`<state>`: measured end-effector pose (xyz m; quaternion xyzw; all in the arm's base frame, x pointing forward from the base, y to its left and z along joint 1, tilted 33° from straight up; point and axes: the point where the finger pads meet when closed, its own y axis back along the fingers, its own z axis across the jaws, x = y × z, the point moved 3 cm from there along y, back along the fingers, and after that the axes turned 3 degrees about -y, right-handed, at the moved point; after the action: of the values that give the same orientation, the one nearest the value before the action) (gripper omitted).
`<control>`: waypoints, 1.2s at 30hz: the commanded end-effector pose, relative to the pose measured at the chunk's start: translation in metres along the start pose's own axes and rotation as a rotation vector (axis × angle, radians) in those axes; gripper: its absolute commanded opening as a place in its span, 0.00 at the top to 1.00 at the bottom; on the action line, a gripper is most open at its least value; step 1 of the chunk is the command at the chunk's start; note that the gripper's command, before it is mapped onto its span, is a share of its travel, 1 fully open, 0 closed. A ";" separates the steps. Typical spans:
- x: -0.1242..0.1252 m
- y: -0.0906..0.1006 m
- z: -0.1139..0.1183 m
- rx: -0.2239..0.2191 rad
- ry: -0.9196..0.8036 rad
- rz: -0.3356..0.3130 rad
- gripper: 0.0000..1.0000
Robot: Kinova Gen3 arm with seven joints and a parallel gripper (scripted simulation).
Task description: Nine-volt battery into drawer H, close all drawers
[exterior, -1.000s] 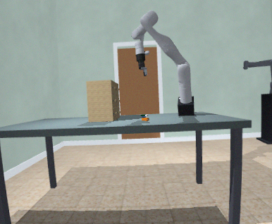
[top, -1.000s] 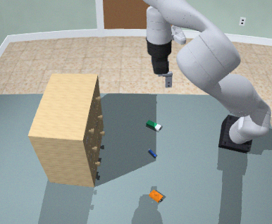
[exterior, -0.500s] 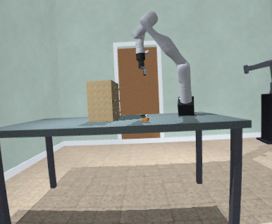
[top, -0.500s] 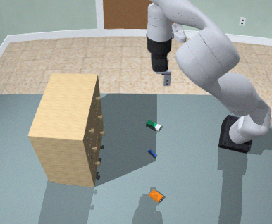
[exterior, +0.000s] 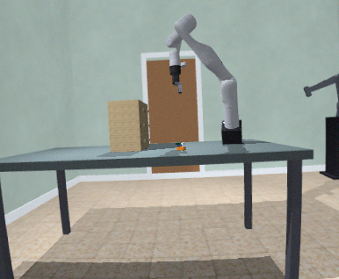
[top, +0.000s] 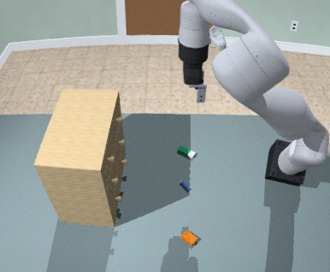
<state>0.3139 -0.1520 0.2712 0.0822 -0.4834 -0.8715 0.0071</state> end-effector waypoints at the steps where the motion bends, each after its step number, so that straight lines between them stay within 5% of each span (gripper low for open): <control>1: 0.000 0.002 -0.001 0.000 -0.007 -0.006 0.00; 36: -0.001 0.003 -0.002 -0.002 -0.016 -0.012 0.00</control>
<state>0.3145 -0.1543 0.2725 0.0780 -0.4816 -0.8729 -0.0013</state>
